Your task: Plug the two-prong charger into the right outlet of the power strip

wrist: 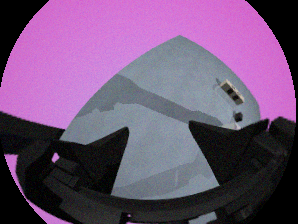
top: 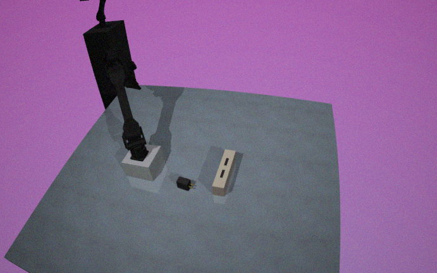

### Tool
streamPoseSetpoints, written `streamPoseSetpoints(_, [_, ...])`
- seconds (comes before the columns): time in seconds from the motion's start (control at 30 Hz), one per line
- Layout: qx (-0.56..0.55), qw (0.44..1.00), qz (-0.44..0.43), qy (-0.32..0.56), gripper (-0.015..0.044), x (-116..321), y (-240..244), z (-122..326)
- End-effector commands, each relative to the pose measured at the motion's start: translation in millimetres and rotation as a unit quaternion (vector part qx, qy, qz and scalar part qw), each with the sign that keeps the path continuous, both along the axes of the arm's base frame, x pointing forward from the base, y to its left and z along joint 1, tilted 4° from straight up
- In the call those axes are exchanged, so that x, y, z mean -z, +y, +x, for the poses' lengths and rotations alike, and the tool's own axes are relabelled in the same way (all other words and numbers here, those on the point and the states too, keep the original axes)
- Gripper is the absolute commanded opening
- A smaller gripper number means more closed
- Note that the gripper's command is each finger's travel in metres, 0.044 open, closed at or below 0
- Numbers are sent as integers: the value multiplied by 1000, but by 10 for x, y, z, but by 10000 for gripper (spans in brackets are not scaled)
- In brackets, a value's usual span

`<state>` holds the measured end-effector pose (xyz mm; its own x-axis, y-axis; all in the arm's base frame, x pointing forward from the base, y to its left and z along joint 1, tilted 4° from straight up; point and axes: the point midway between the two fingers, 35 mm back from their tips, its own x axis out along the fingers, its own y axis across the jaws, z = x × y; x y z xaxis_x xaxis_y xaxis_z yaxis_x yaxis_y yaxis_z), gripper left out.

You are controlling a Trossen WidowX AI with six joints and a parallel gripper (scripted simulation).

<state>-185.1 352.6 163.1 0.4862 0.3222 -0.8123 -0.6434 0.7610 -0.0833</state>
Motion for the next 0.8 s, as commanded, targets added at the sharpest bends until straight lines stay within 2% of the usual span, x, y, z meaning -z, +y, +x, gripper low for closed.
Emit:
streamPoseSetpoints(0.0, [1, 1000, -1, 0, 426, 1, 3, 7])
streamPoseSetpoints(0.03, [2, 1000, -2, 0, 440, 4, 10, 30])
streamPoseSetpoints(0.77, [65, 996, -66, 7, 440, 156, 204, 1025])
